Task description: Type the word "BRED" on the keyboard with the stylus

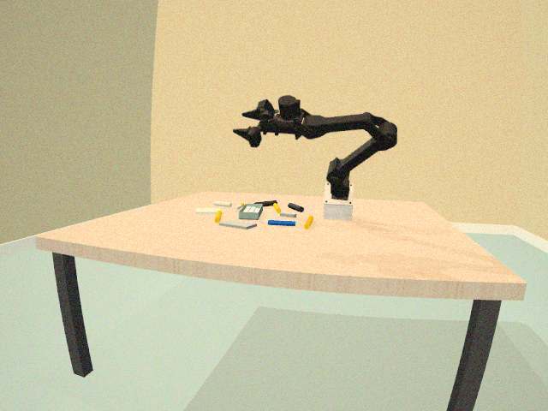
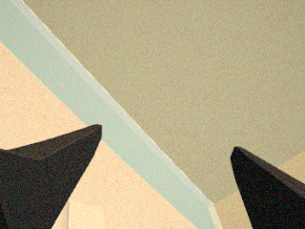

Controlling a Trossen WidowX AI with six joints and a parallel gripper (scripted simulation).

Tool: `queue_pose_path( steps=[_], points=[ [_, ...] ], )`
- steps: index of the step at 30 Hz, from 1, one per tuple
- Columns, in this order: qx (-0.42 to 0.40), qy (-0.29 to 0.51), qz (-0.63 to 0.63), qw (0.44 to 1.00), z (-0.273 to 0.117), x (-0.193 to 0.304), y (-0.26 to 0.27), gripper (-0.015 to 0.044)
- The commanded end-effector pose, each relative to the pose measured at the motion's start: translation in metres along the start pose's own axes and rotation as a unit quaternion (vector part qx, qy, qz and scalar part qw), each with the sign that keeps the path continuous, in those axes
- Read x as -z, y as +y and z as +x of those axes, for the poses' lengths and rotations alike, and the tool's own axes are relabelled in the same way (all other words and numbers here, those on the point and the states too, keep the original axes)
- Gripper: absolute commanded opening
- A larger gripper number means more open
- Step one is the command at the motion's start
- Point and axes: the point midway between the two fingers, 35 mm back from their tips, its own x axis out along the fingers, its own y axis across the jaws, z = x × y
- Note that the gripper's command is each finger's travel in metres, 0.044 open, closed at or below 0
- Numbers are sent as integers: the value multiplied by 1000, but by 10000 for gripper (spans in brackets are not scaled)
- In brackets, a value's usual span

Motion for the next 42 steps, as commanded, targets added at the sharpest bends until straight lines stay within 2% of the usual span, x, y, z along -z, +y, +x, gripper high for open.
queue_pose_path(
  steps=[1, 3, 9, 17, 24, 38, 42],
  points=[
    [-3, 6, 0, 1000, 1, 2, 1, 414],
    [-24, 50, -4, 998, 12, 20, 9, 361],
    [-126, 249, -1, 960, 41, 106, 43, 204],
    [-267, 496, 59, 824, 30, 207, 86, 0],
    [-342, 638, 165, 670, 2, 255, 114, 0],
    [-344, 641, 168, 665, 1, 256, 115, 0],
    [-342, 641, 167, 666, 14, 286, 83, 0]
  ],
)
